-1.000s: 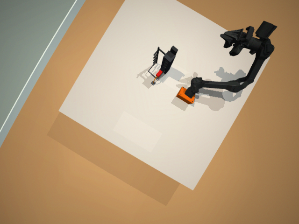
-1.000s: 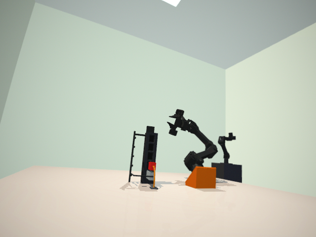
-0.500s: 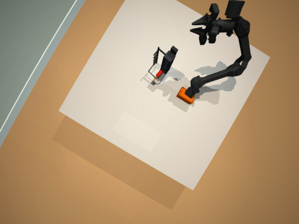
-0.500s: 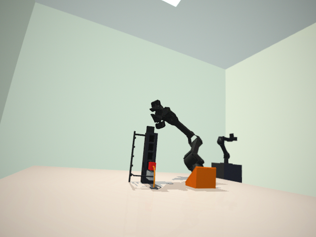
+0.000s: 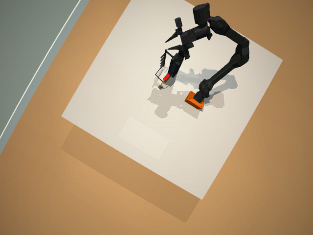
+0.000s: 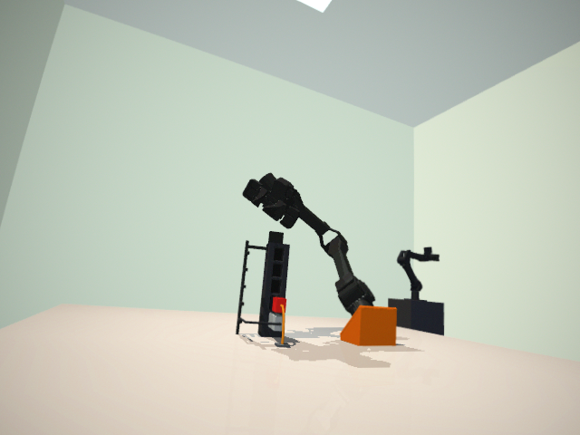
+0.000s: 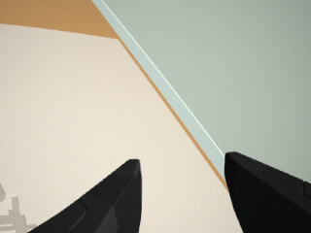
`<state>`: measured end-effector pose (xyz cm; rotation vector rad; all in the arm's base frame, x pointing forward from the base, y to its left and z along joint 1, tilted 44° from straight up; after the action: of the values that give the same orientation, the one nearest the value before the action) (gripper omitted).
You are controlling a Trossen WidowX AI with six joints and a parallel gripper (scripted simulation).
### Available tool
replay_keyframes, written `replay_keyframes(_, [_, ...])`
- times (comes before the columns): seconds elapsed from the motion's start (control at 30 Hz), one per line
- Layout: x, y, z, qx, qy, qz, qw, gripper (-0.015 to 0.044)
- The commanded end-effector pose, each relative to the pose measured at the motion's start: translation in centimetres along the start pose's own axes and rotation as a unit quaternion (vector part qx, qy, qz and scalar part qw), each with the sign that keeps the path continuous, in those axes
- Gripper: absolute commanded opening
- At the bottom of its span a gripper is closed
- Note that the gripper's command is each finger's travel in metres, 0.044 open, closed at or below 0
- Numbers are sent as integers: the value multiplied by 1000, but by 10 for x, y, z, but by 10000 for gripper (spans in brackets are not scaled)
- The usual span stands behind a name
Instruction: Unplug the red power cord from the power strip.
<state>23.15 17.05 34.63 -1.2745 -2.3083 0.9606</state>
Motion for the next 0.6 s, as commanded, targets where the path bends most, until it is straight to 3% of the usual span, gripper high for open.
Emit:
replay_keyframes(0.0, [10, 60, 23, 122, 42, 53, 990, 160])
replay_keyframes(0.17, [18, 116, 59, 253, 55, 144, 955, 160])
replay_keyframes(0.33, [22, 166, 106, 369, 42, 268, 889, 160])
replay_keyframes(0.47, [23, 194, 144, 428, 6, 362, 828, 160])
replay_keyframes(0.57, [23, 198, 150, 436, -2, 377, 817, 160])
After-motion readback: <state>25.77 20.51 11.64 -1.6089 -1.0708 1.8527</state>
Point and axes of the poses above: the point midway between the two fingers, 35 mm back from their tips, its own y axis out along the fingers, its own z axis across the jaws, x = y × z, the point moved 9 cm from there along -y, back along the fingers, and after that the axes turned 14 degrees about -y, right-handed, at the moved point
